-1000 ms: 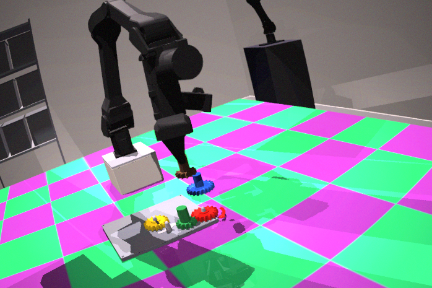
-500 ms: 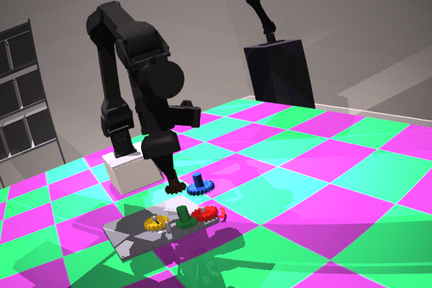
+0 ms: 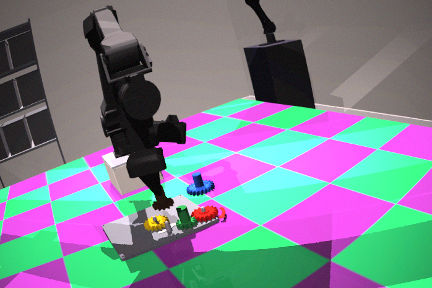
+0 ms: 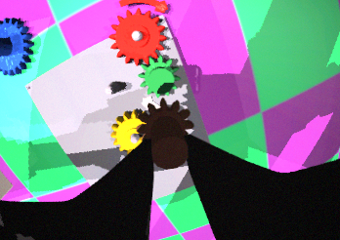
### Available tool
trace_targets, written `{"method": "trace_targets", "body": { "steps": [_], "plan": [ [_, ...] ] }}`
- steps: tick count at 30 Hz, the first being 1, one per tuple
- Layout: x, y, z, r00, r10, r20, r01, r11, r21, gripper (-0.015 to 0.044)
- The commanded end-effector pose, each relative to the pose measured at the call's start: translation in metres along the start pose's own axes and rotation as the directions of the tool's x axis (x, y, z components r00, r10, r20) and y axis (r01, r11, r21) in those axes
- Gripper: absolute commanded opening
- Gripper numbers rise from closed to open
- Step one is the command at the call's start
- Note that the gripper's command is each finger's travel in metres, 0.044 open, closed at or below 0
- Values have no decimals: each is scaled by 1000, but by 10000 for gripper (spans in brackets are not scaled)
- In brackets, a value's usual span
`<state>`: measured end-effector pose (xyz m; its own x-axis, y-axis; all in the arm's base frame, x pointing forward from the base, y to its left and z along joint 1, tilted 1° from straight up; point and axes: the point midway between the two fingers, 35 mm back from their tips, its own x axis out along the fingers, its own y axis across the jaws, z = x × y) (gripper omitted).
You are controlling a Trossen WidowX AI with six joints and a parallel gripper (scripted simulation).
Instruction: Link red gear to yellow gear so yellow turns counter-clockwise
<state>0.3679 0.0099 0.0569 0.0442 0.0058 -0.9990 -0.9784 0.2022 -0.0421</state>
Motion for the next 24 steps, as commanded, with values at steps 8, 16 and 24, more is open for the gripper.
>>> {"method": "trace_targets", "body": {
  "steps": [8,16,24],
  "plan": [
    [1,-6,-6,1000,-3,5,3,1000,-9,0],
    [1,-6,-6,1000,-3,5,3,999,-34,0],
    [1,-6,-6,1000,-3,5,3,986,-166,0]
  ]
}}
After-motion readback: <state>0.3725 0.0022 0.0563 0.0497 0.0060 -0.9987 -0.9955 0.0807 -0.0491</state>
